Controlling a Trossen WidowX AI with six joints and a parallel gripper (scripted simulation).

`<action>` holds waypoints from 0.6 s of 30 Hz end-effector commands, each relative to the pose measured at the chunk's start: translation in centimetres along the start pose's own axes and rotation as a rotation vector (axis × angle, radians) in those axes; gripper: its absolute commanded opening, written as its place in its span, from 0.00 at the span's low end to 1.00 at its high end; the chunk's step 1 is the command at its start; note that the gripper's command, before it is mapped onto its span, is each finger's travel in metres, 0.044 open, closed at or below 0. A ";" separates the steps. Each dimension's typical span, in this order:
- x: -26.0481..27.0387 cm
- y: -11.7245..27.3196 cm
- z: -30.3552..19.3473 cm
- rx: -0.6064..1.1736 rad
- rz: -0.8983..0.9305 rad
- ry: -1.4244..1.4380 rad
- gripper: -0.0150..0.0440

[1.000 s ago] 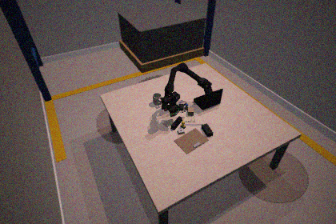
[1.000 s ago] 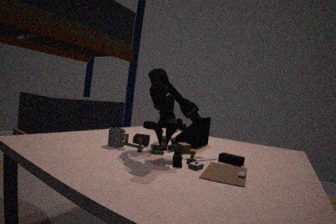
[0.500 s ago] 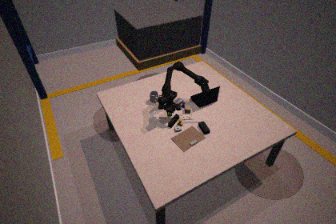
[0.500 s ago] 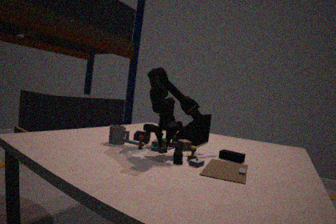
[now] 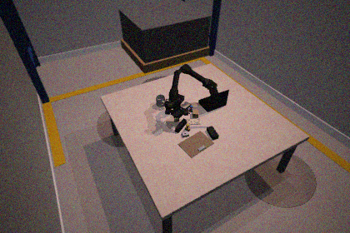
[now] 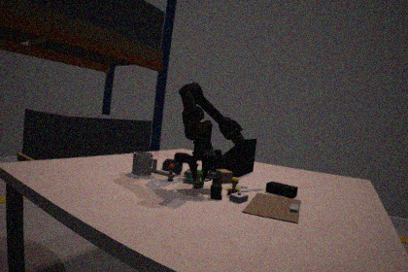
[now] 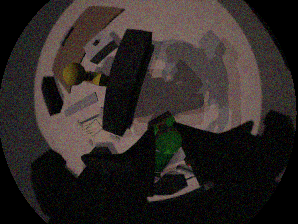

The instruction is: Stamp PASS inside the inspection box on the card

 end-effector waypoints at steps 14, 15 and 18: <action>0.2 11.6 0.1 0.002 0.002 0.008 0.70; 0.2 11.8 0.1 0.002 0.002 0.008 0.70; 0.2 11.8 0.1 0.002 0.002 0.008 0.70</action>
Point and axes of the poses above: the point midway between the two fingers, 35 mm back from their tips, its own y axis back along the fingers, its own x axis across the jaws, z = x × y, the point moved 10 cm from there along y, back along the fingers, and after that the axes turned 11 degrees about -y, right-handed, at the moved point
